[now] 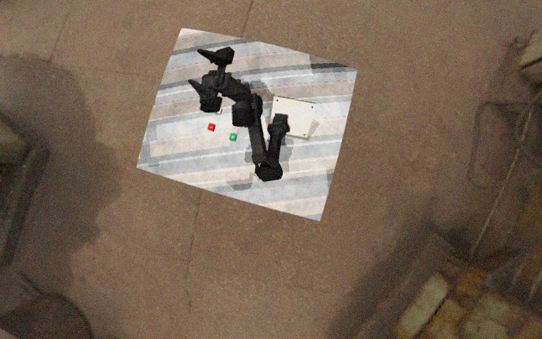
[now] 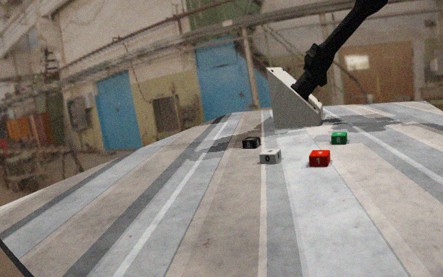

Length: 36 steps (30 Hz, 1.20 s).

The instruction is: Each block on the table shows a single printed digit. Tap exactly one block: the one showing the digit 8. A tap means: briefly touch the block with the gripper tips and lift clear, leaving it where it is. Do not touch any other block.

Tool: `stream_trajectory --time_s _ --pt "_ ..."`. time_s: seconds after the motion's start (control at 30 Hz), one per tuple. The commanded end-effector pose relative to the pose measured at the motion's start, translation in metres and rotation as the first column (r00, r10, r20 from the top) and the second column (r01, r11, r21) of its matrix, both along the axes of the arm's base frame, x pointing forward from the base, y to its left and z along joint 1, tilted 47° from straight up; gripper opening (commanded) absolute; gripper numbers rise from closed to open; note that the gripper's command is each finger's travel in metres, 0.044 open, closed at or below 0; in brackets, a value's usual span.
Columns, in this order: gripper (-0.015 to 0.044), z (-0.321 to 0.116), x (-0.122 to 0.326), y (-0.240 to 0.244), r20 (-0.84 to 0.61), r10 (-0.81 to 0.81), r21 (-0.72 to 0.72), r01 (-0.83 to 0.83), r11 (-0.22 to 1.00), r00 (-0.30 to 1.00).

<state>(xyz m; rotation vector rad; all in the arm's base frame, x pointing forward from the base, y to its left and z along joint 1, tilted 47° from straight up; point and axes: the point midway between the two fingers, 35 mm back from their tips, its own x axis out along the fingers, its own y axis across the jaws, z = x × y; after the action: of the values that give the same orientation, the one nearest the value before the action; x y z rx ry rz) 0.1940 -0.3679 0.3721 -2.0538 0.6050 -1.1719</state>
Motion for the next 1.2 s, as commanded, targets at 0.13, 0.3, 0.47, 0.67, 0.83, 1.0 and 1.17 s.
stream_trajectory --time_s 0.13,0.3,0.47,0.67,0.83,1.0,1.17 --pt "0.0400 -0.083 0.047 -0.031 -0.043 0.165 0.407 -0.134 0.904 0.985" --pt "0.0400 -0.165 0.078 -0.033 -0.021 0.273 0.725 -0.174 0.667 0.962" --pt "0.0400 -0.246 0.097 -0.011 0.027 0.323 0.940 -0.134 0.314 0.946" --pt "0.0400 -0.322 0.102 0.036 0.058 0.307 0.991 -0.018 -0.131 0.950" --pt "0.0400 -0.371 0.092 0.092 0.024 0.251 0.860 0.108 -0.498 0.968" --pt "0.0400 -0.396 0.073 0.153 -0.089 0.193 0.583 0.209 -0.786 0.977" --pt "0.0400 -0.398 0.049 0.213 -0.283 0.173 0.207 0.236 -0.950 0.943"
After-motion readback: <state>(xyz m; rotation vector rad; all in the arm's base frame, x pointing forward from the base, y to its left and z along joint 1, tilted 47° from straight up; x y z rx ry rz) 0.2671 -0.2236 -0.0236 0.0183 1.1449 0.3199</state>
